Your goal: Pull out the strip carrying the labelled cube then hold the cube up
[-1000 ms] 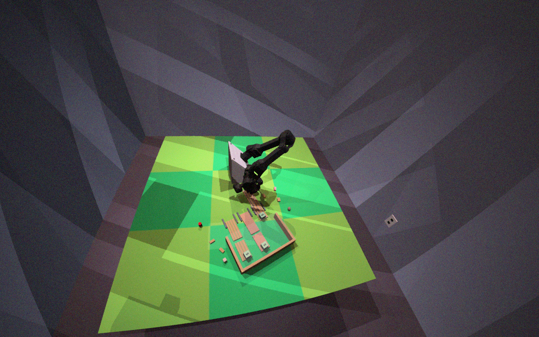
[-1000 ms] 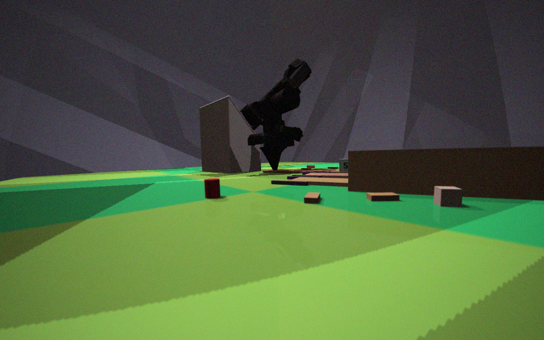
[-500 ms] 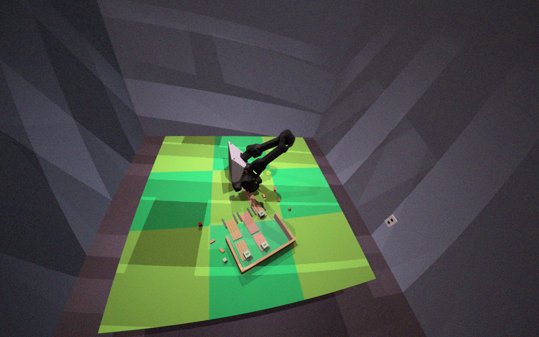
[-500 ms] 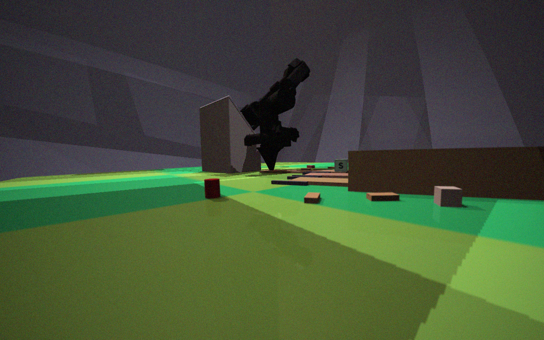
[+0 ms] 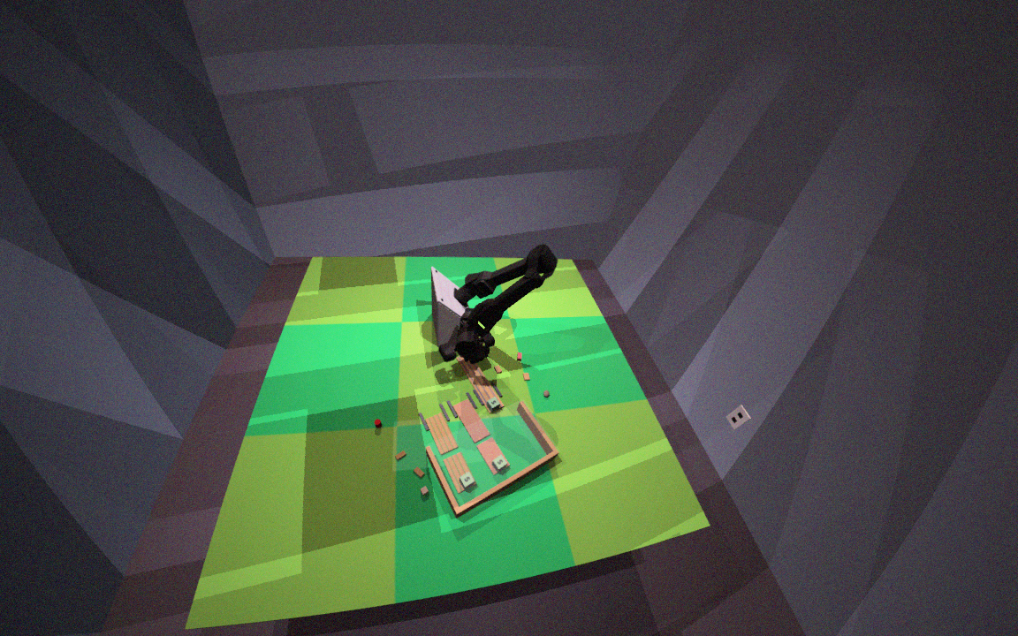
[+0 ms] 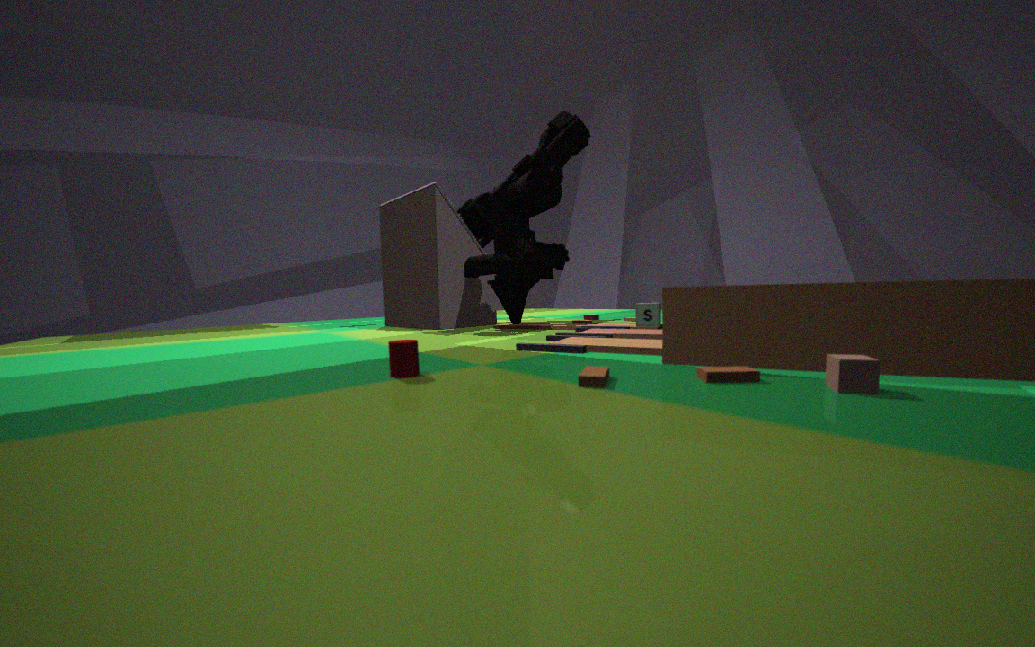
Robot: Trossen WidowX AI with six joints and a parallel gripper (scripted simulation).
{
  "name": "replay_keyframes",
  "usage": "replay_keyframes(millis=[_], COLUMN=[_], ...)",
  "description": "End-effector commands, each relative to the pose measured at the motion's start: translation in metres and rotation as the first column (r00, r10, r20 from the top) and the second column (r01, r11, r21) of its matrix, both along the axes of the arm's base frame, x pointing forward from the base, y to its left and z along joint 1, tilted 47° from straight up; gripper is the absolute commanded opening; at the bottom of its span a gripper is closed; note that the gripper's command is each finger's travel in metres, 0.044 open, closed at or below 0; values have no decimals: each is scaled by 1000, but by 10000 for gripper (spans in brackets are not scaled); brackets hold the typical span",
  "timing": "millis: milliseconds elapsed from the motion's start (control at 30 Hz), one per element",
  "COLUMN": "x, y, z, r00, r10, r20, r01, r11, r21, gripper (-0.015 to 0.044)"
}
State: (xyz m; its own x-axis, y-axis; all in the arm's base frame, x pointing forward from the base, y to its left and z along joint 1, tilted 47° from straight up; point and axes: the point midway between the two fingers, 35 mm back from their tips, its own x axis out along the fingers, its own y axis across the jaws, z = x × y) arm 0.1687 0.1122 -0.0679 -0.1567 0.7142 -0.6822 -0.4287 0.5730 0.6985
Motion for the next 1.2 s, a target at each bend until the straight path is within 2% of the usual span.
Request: replay_keyframes(millis=[0, 333, 533, 700, 833, 1167], x=[-10, -10, 9, 8, 26, 55], y=[0, 0, -28, -29, -19, -11], z=[-3, -3, 27, 29, 31, 38], r00=[1000, 1000, 1000, 1000, 997, 996], r10=[14, 14, 13, 14, 73, 77], r20=[-24, -24, -21, -22, 40, 45], r01=[-14, -14, -13, -14, -73, -77], r11=[1000, 1000, 1000, 1000, 997, 997], r21=[-12, -12, -14, -14, 0, 1], gripper=[0, 0, 0, 0, 105, 367])
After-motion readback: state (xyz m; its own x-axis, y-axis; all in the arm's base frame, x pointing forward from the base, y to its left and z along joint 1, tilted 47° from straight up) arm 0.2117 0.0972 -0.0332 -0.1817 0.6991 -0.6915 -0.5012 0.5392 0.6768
